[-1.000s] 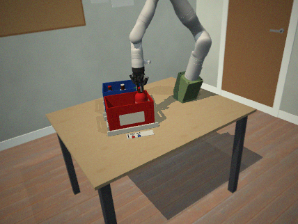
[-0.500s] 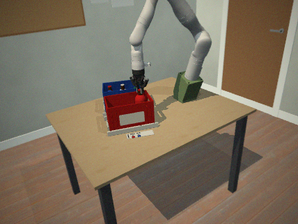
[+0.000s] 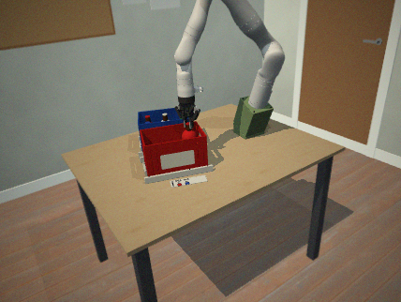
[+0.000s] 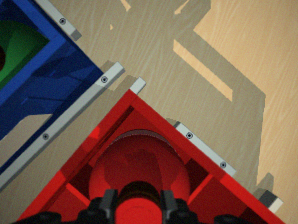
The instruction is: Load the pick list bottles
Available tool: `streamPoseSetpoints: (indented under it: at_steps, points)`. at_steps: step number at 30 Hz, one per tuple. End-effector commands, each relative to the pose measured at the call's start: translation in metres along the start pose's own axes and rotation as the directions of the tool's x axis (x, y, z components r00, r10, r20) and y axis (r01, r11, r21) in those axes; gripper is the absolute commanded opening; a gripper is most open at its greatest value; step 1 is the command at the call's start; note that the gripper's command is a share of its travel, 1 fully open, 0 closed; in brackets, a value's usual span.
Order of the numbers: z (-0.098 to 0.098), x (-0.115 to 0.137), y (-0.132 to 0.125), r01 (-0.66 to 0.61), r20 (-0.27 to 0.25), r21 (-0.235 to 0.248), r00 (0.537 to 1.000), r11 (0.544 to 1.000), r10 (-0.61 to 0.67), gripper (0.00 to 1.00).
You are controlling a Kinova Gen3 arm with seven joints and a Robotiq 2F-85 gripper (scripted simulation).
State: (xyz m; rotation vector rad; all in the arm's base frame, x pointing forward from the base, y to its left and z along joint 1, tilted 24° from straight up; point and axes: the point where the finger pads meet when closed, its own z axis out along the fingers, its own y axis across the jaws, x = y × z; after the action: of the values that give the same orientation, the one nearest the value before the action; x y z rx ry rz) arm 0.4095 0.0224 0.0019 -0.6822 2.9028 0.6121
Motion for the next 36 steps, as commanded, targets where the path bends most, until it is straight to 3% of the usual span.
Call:
streamPoseSetpoints:
  at_steps: [1, 36]
  points:
    - [0.0, 0.0, -0.001, 0.0, 0.001, 0.002, 1.0, 1.0, 0.0, 0.1]
    - [0.016, 0.0, -0.001, 0.0, 0.001, 0.002, 1.0, 1.0, 0.0, 0.1]
